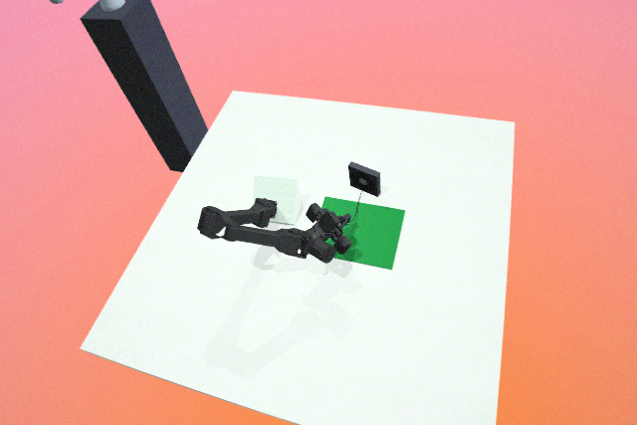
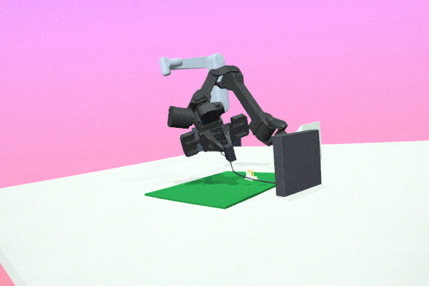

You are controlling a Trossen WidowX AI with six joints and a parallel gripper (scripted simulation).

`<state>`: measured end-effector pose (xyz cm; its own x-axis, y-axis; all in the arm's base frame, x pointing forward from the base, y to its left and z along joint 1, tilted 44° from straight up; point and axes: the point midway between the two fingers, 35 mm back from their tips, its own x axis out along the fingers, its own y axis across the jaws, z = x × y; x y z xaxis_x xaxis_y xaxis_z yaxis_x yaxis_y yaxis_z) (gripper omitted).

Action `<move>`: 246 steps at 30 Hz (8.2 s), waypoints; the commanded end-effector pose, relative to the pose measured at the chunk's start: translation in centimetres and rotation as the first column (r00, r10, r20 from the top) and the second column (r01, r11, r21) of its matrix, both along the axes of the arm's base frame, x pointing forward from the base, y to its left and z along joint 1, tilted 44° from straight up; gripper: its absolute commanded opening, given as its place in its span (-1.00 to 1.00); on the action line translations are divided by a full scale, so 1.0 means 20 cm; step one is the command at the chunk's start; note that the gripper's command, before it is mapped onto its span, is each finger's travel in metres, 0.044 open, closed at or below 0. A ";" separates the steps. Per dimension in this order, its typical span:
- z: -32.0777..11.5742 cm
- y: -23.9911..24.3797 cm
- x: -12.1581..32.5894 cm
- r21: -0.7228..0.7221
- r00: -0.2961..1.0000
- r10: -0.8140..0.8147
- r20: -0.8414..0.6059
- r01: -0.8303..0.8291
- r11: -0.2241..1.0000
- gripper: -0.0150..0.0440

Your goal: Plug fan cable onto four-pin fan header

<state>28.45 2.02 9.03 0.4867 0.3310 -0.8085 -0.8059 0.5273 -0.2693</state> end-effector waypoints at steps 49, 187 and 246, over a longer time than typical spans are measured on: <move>0.11 -0.02 -0.04 0.027 0.949 0.124 0.290 -0.138 0.990 -0.49; -0.13 -0.29 -0.04 0.022 0.951 0.122 0.284 -0.134 0.991 -0.22; 0.23 -0.36 -0.28 0.015 0.952 0.126 0.279 -0.136 0.991 -0.02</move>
